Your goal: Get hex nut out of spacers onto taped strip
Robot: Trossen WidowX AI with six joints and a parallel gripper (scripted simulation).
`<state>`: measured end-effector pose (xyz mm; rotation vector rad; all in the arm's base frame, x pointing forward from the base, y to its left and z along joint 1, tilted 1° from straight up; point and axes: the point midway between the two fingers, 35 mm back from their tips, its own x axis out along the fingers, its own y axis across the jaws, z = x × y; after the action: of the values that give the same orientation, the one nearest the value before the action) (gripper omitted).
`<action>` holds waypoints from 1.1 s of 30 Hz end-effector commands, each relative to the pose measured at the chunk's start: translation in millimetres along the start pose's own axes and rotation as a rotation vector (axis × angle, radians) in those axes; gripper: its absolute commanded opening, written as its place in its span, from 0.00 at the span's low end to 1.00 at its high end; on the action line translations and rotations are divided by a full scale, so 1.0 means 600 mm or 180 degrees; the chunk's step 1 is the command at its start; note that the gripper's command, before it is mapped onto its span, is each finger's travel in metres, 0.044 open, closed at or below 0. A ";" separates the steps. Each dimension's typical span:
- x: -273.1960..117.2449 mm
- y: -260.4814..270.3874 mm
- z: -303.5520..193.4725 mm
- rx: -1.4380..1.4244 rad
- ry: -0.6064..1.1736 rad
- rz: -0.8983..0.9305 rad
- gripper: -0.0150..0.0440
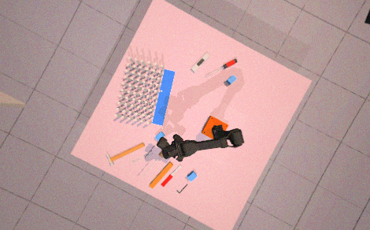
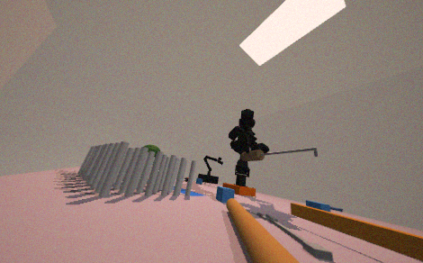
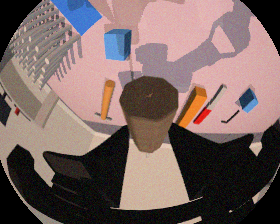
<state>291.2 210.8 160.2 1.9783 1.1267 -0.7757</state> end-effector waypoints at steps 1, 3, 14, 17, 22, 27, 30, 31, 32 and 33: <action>0.009 -0.002 0.006 0.0016 -0.0021 -0.0006 0.25; 0.012 -0.002 0.007 0.0016 -0.0021 -0.0006 0.25; 0.029 -0.005 0.014 0.0016 -0.0020 -0.0006 0.25; 0.033 -0.006 0.016 0.0016 -0.0020 -0.0006 0.25; 0.040 -0.008 0.020 0.0016 -0.0020 -0.0006 0.25; 0.047 -0.009 0.023 0.0016 -0.0020 -0.0006 0.25; 0.051 -0.010 0.026 0.0016 -0.0020 -0.0005 0.25; 0.053 -0.010 0.026 0.0016 -0.0020 -0.0005 0.25; 0.054 -0.011 0.027 0.0016 -0.0020 -0.0005 0.25; 0.056 -0.011 0.028 0.0016 -0.0020 -0.0005 0.25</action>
<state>297.4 215.0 128.5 1.9787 1.1268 -0.7750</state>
